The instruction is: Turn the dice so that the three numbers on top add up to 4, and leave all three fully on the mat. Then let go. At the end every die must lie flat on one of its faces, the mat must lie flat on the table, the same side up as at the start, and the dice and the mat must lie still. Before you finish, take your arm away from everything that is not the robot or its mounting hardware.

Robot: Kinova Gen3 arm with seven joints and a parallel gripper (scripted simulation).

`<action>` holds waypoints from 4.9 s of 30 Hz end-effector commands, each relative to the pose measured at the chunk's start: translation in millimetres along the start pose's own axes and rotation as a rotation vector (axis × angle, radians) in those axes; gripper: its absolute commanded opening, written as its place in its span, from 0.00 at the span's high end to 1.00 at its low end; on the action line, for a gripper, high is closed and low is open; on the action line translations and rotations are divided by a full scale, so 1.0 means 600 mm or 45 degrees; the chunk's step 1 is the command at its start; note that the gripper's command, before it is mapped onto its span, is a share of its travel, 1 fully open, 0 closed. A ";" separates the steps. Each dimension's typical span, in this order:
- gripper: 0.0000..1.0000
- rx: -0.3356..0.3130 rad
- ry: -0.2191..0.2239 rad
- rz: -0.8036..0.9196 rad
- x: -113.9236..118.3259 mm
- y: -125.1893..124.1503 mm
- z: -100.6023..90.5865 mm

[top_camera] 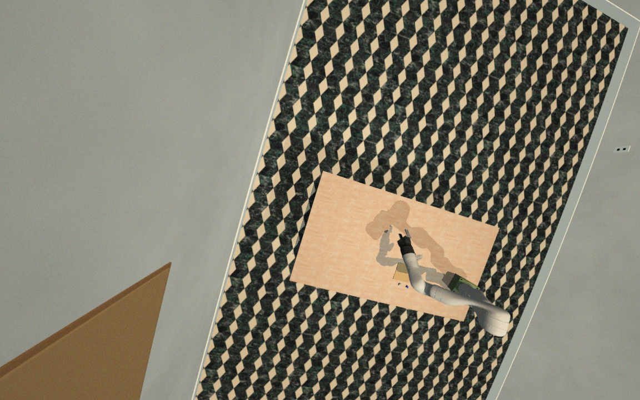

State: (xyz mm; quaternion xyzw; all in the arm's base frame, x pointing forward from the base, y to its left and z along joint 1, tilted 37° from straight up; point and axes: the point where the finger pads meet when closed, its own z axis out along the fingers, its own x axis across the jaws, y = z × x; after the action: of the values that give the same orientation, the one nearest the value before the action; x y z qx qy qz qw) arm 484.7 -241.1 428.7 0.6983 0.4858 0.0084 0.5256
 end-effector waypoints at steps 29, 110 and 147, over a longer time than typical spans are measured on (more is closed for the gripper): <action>0.00 0.080 0.193 -0.034 0.033 -0.090 -0.025; 0.00 0.212 0.707 -0.120 0.144 -0.308 -0.122; 0.00 0.229 0.835 -0.137 0.171 -0.358 -0.154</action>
State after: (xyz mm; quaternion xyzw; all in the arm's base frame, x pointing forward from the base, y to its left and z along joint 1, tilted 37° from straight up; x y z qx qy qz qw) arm 347.0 -109.9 258.9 0.6763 0.6634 0.1598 0.2776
